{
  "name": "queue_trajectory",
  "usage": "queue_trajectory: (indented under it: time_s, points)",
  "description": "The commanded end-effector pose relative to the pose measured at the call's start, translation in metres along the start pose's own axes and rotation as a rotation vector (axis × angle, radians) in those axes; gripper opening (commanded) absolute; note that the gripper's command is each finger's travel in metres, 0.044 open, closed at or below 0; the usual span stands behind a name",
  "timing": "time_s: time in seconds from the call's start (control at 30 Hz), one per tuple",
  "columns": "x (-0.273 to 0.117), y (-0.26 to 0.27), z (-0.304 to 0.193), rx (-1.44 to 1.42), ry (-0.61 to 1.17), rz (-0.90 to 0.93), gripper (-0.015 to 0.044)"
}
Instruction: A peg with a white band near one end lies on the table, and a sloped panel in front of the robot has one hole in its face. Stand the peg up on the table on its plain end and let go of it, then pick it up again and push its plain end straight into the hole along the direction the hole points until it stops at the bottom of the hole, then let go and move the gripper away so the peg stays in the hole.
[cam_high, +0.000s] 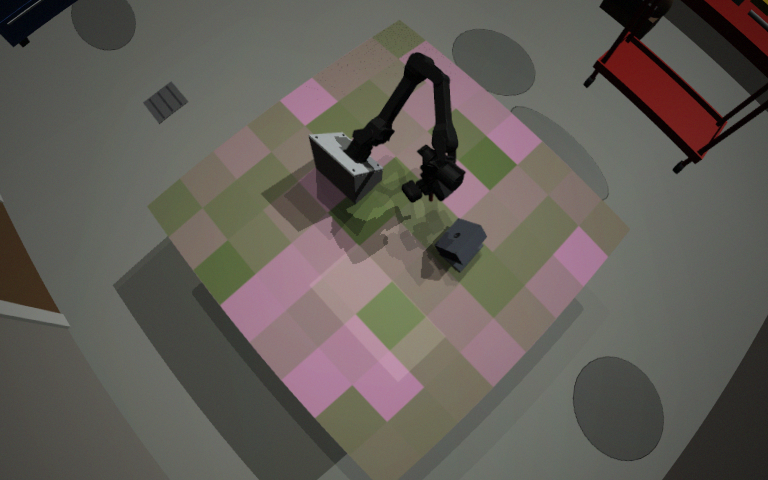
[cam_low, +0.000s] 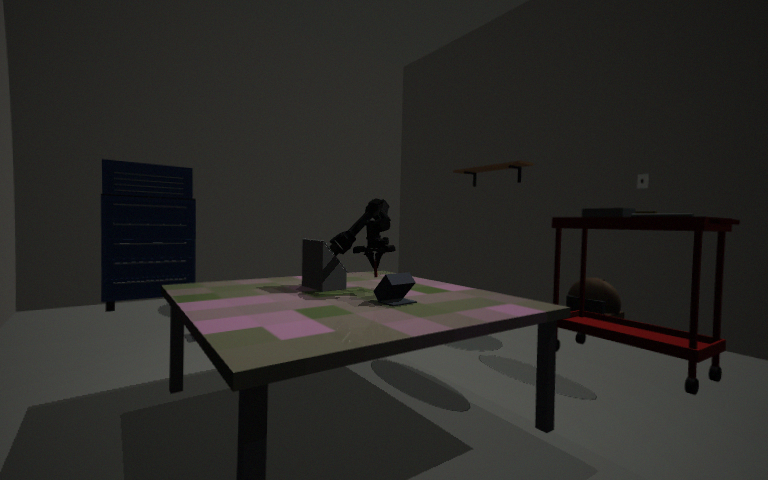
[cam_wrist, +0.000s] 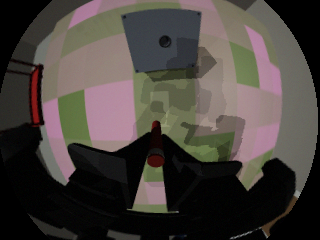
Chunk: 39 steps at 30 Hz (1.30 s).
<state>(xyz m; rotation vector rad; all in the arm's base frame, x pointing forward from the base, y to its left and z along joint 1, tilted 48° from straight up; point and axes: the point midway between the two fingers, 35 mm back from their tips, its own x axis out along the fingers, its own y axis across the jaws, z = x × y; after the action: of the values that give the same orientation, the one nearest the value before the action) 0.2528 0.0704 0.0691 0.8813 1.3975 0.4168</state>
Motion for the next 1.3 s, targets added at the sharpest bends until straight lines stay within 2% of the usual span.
queue_trajectory:
  time_s: [0.0, 1.27]
  points:
    - [0.0, -0.003, 0.002, -0.018, -0.02, 0.004, 0.0]
    - [-0.003, -0.016, 0.03, -0.208, -0.251, 0.032, 0.0]
